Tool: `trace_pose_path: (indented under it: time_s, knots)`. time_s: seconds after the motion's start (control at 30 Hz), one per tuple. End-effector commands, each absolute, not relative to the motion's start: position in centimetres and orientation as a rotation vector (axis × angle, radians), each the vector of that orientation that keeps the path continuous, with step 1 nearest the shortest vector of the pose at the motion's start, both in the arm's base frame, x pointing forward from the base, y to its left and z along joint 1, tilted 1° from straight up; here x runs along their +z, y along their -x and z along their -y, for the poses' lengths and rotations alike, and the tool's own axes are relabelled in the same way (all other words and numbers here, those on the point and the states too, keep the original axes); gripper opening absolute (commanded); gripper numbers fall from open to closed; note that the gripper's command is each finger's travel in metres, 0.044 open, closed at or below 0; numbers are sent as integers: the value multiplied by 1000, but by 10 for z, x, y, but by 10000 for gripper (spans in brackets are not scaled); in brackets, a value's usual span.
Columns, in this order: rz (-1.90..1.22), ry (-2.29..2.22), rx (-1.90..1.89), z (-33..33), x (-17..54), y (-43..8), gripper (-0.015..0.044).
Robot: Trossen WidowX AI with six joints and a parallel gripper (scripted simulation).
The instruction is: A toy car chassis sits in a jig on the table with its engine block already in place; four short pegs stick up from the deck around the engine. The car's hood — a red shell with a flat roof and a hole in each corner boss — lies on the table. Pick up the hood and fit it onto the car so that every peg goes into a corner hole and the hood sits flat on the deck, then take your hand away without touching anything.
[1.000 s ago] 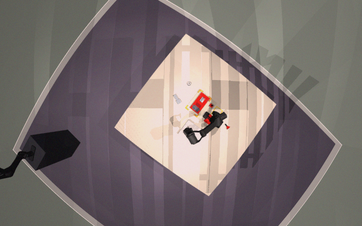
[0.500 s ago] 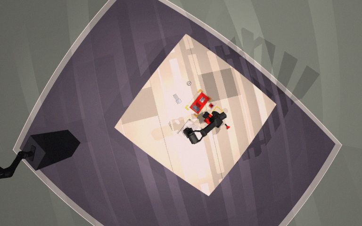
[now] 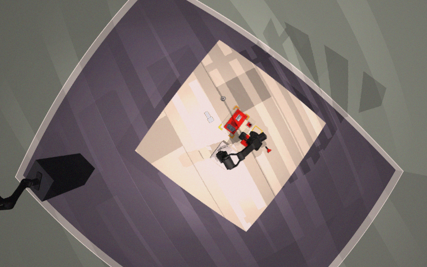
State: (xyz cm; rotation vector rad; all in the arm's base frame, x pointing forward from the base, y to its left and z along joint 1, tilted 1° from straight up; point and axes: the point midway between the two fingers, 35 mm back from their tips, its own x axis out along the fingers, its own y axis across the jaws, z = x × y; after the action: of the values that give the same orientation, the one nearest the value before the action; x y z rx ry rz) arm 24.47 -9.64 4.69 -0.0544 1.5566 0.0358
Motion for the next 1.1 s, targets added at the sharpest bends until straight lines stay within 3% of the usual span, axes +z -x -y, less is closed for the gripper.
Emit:
trace_pose_path:
  time_s: [0.0, 1.07]
  knots:
    - [-1563, 55, 31, 97, 42, -244, 440]
    - [-1563, 55, 31, 97, 22, -243, 440]
